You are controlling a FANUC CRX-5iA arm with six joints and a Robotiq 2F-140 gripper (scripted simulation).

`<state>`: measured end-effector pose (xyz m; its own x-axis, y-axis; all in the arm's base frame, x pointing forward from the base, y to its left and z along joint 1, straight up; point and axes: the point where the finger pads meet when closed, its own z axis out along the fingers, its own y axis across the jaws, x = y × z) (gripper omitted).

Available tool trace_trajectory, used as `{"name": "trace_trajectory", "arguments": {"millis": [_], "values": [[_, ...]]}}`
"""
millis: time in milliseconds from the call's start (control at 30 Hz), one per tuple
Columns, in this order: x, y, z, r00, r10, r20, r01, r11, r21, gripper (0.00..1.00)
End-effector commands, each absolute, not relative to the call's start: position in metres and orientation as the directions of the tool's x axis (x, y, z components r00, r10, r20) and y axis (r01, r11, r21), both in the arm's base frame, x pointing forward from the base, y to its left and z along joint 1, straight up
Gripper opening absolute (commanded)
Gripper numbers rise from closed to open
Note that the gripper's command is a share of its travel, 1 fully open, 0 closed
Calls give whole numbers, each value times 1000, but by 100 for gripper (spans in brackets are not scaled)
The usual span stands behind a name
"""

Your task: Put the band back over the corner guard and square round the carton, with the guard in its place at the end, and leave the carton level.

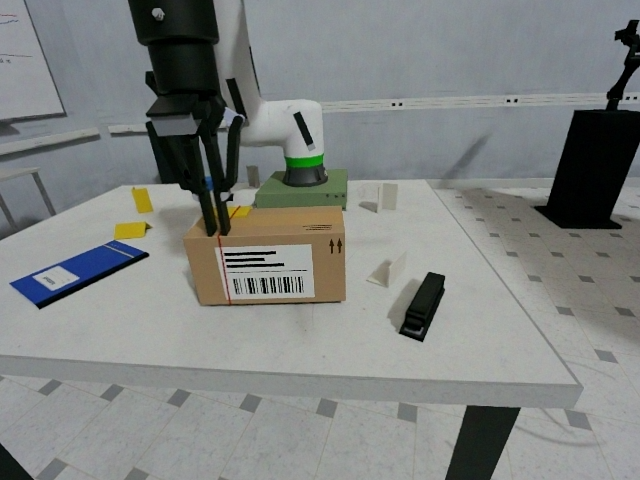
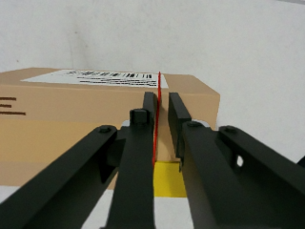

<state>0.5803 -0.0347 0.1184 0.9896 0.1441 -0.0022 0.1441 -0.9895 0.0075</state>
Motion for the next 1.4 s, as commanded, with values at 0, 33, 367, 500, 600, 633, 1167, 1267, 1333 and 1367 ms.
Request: {"name": "trace_trajectory", "arguments": {"millis": [0, 33, 367, 500, 600, 633, 1167, 1267, 1333, 1367], "values": [[581, -35, 119, 990, 144, 0, 144, -990, 8, 18], [581, -35, 119, 990, 144, 0, 144, -990, 8, 18], [581, -35, 119, 990, 144, 0, 144, -990, 8, 18], [581, -35, 119, 990, 144, 0, 144, -990, 8, 18], [581, -35, 119, 990, 144, 0, 144, -990, 8, 18], [581, -35, 119, 990, 144, 0, 144, -990, 8, 18], [581, -35, 121, 990, 144, 0, 144, -990, 8, 18], [581, -35, 123, 990, 144, 0, 144, -990, 8, 18], [581, -35, 126, 990, 144, 0, 144, -990, 8, 18], [581, -35, 127, 990, 144, 0, 144, -990, 8, 18]]}}
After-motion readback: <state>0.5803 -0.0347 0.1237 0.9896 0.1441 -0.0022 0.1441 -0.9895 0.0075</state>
